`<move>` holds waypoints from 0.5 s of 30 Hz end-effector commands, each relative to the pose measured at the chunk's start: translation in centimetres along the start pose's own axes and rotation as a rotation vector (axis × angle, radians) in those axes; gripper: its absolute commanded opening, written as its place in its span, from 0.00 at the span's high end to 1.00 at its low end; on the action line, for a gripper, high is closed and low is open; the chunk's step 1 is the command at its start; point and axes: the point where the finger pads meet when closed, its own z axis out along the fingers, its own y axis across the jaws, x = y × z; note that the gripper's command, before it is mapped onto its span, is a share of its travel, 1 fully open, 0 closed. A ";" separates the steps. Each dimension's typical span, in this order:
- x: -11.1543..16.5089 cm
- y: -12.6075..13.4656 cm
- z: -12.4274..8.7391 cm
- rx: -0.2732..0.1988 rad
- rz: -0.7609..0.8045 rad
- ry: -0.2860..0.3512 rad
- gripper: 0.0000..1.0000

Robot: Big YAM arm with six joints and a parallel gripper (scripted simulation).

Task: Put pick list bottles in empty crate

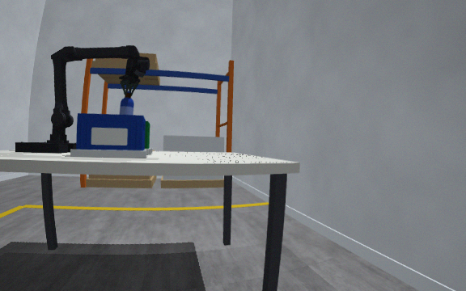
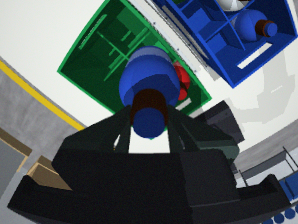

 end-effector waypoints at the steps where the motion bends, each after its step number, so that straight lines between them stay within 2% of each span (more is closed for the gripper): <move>1: 0.2 -0.1 -1.2 -0.028 0.000 -0.040 1.00; 4: -0.5 0.4 -2.7 -0.053 0.000 -0.075 1.00; 6: 0.2 -0.2 -0.8 -0.029 0.000 -0.042 1.00; 9: -0.2 0.2 -1.7 -0.046 0.000 -0.064 1.00; 12: 0.1 -0.2 -0.7 -0.035 0.000 -0.051 1.00; 15: 0.1 -0.2 -0.5 -0.034 0.000 -0.049 1.00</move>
